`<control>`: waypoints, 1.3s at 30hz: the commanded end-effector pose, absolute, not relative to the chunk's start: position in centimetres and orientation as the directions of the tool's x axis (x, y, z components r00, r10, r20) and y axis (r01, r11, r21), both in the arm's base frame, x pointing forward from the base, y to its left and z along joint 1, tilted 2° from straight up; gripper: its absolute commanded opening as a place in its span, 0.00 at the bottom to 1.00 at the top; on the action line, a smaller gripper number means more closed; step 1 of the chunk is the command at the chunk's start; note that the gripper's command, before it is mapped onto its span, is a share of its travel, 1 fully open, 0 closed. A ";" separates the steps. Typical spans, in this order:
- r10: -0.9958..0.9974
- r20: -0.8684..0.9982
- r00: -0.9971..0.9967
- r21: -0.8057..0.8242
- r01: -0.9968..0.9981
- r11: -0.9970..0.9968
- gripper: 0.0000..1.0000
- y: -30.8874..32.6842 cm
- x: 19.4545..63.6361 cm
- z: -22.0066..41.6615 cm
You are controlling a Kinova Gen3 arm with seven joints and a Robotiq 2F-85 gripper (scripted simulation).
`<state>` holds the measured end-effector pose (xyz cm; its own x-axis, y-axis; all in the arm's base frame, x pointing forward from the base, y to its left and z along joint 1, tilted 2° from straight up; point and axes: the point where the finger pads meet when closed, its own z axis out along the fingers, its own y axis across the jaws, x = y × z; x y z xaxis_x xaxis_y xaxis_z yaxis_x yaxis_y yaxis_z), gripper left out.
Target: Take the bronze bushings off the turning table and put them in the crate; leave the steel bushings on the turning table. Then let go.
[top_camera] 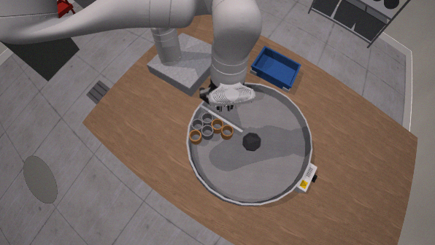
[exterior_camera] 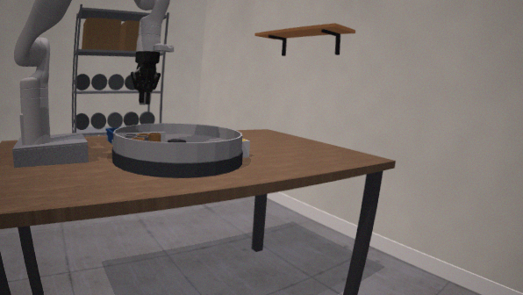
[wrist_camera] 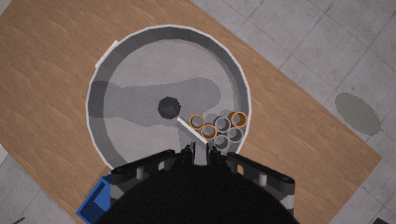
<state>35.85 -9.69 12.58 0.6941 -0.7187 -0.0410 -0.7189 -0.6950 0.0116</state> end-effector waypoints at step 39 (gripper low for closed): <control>-0.150 -0.039 0.988 -0.018 -0.151 -0.988 0.19 -10.3 36.8 11.4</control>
<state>36.54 -10.28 11.58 0.9698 -0.2404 -0.0407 -0.2410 -0.9704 -0.0119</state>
